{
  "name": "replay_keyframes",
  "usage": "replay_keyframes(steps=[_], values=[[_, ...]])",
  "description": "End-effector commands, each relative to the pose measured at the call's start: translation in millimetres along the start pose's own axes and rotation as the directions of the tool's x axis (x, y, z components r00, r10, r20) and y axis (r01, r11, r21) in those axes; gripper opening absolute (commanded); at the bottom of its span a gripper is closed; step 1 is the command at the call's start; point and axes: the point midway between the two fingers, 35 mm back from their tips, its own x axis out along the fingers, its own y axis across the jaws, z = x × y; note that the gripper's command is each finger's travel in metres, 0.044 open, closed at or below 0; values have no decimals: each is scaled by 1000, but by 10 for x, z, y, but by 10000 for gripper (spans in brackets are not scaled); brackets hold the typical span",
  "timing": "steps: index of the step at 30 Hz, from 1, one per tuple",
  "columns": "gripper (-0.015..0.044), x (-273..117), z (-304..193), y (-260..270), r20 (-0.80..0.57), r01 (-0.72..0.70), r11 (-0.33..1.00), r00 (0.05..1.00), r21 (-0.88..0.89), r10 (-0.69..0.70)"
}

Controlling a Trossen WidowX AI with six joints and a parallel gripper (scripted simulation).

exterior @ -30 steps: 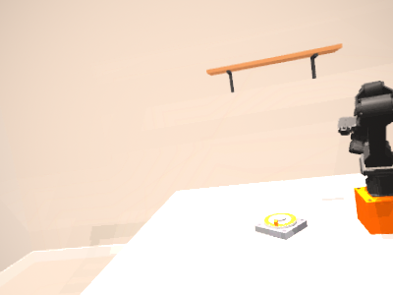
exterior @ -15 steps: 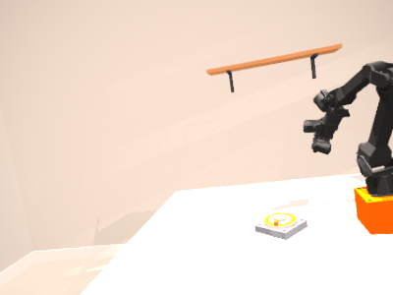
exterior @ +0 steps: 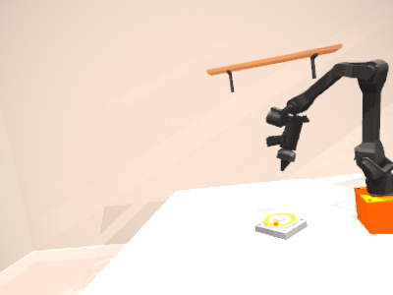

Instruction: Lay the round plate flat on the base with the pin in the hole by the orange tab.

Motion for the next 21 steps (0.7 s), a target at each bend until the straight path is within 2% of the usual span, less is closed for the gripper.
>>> replay_keyframes(steps=[1,5,10,15,21], values=[[0,196,203,445,-77,-73,997,994,-15,71],[0,310,300,781,-133,-115,993,985,-35,109],[0,506,381,1519,-251,-181,979,956,-93,153],[0,614,343,1979,-322,-164,983,938,-87,128],[0,633,298,2091,-335,-159,983,934,-87,121]])
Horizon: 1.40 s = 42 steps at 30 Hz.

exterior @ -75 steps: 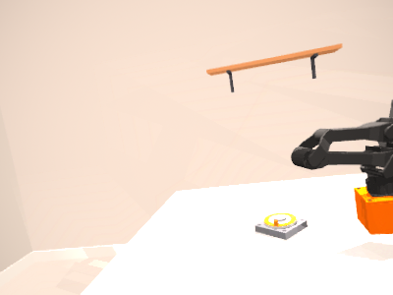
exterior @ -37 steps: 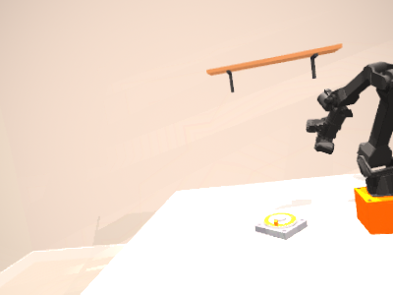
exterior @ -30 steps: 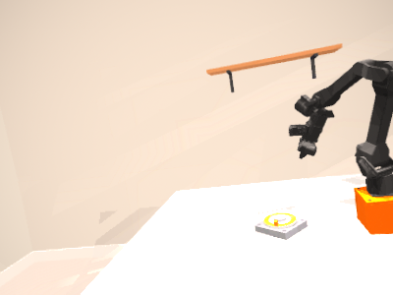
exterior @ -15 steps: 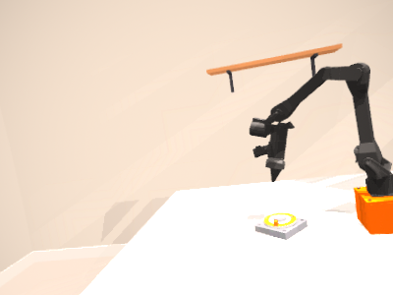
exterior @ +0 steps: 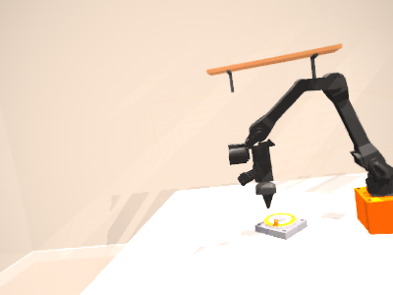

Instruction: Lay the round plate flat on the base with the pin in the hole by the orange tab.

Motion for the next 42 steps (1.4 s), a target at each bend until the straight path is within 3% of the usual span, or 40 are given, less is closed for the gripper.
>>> replay_keyframes(steps=[1,9,42], values=[[0,56,7,1,-5,11,1000,1000,19,-11],[0,494,-1,-4,-6,10,1000,1000,19,-10],[0,498,-214,96,-8,9,1000,1000,20,-9]])
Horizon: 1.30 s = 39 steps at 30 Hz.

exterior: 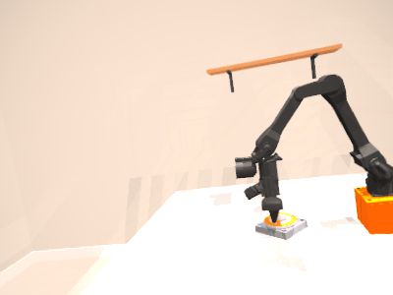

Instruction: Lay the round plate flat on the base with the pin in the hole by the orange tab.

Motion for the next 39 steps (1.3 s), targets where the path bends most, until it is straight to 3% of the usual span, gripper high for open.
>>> replay_keyframes(steps=[1,39], values=[[0,26,-72,10,-17,-2,1000,1000,4,2],[0,26,-125,27,-18,-2,1000,1000,4,2]])
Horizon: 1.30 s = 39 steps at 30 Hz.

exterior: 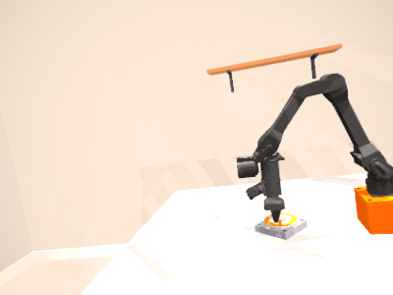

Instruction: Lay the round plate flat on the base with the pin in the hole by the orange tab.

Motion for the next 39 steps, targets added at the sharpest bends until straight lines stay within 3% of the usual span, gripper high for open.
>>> replay_keyframes(steps=[1,39], values=[[0,26,-68,15,-19,-2,1000,1000,2,2],[0,26,-106,20,-19,-2,1000,1000,2,2]])
